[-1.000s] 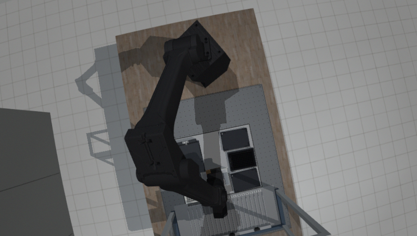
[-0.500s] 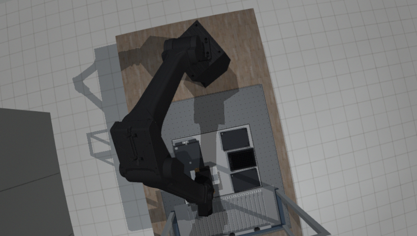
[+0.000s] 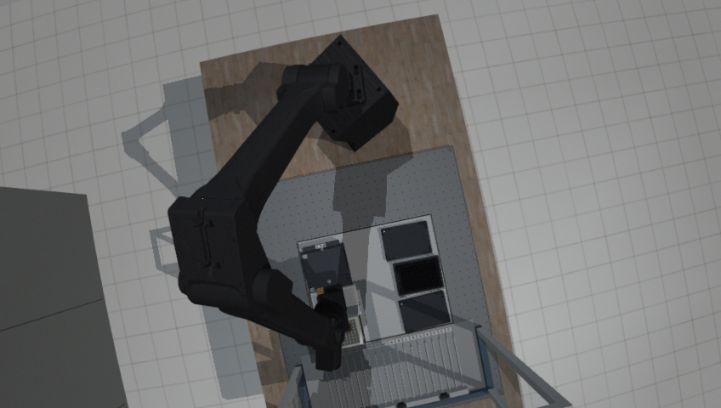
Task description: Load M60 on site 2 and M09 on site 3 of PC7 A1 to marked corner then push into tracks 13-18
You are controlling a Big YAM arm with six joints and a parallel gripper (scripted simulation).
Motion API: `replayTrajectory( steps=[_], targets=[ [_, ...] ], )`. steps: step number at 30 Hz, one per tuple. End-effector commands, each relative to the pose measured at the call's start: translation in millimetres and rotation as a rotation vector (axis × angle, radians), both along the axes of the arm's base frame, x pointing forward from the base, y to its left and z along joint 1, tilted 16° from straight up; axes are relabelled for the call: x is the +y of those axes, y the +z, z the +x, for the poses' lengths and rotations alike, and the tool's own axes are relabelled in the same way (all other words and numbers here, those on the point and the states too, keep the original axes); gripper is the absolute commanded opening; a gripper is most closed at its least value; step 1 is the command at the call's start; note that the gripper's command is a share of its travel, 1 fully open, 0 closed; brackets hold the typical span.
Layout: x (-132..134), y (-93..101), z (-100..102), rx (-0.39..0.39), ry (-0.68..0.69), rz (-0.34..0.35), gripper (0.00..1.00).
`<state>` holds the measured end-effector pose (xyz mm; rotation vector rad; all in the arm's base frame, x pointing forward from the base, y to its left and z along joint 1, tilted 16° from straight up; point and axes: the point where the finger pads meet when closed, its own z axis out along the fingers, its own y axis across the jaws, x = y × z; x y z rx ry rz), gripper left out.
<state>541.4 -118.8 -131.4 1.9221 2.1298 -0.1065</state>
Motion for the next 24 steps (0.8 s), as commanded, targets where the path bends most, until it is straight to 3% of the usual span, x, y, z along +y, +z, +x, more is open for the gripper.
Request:
replayTrajectory(
  steps=[1, 4, 5, 6, 7, 10, 11, 24],
  targets=[
    [-23, 27.4, 14, -0.057, 0.004, -0.017, 0.00],
    [-25, 31.6, 20, -0.066, 0.004, -0.019, 0.00],
    [-16, 17.2, 12, -0.034, 0.007, -0.012, 0.00],
    [-16, 17.2, 12, -0.034, 0.007, -0.012, 0.00],
    [-15, 30.7, 24, -0.065, 0.023, -0.018, 0.00],
    [-14, 30.6, 24, -0.065, 0.023, -0.018, 0.00],
    [-16, 17.2, 12, -0.034, 0.007, -0.012, 0.00],
    [-15, 17.2, 13, -0.034, 0.007, -0.012, 0.00]
  ],
)
